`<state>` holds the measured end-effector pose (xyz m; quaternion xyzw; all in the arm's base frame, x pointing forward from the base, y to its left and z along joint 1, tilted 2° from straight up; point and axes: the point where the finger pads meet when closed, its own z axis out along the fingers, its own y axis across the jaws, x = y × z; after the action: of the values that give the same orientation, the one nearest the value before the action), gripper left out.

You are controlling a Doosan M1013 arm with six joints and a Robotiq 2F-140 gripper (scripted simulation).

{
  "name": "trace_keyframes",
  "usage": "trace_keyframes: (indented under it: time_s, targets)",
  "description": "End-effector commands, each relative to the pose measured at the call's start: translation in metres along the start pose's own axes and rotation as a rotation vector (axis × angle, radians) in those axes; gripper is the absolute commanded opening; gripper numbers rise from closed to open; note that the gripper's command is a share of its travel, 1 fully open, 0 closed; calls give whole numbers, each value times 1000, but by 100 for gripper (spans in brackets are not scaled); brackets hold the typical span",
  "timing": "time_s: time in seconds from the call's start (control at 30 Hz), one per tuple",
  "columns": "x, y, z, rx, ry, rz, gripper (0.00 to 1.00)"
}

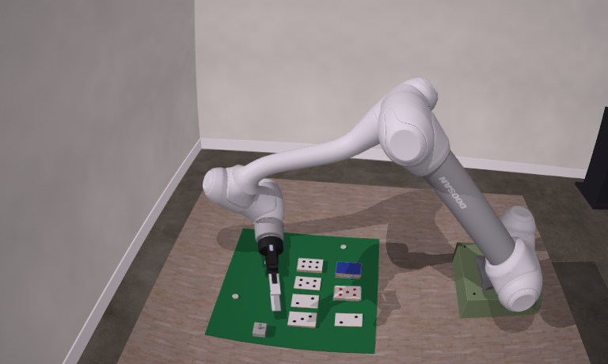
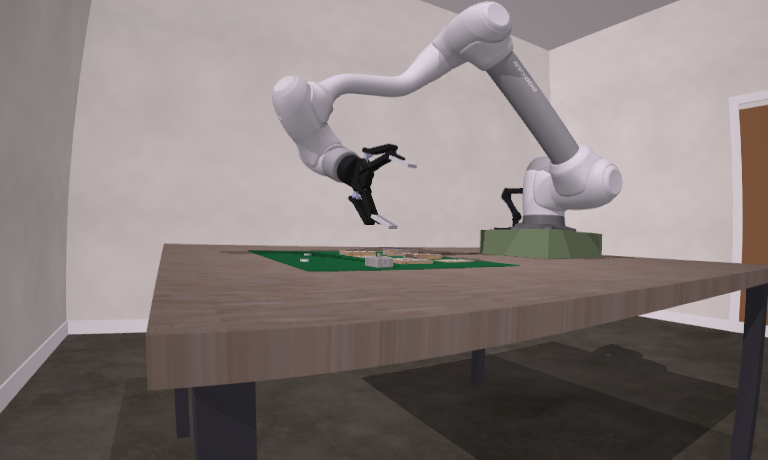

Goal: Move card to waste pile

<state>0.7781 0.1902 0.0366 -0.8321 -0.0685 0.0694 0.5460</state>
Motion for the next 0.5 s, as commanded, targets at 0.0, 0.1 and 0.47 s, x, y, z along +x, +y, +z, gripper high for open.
trace_keyframes:
  time_s: [0.0, 0.1, 0.47]
  targets:
    - [-51, 23, -45, -239, 41, 42, 100]
    - [-82, 42, -72, -414, 63, 76, 100]
    - [-180, 91, -153, -786, 113, 147, 100]
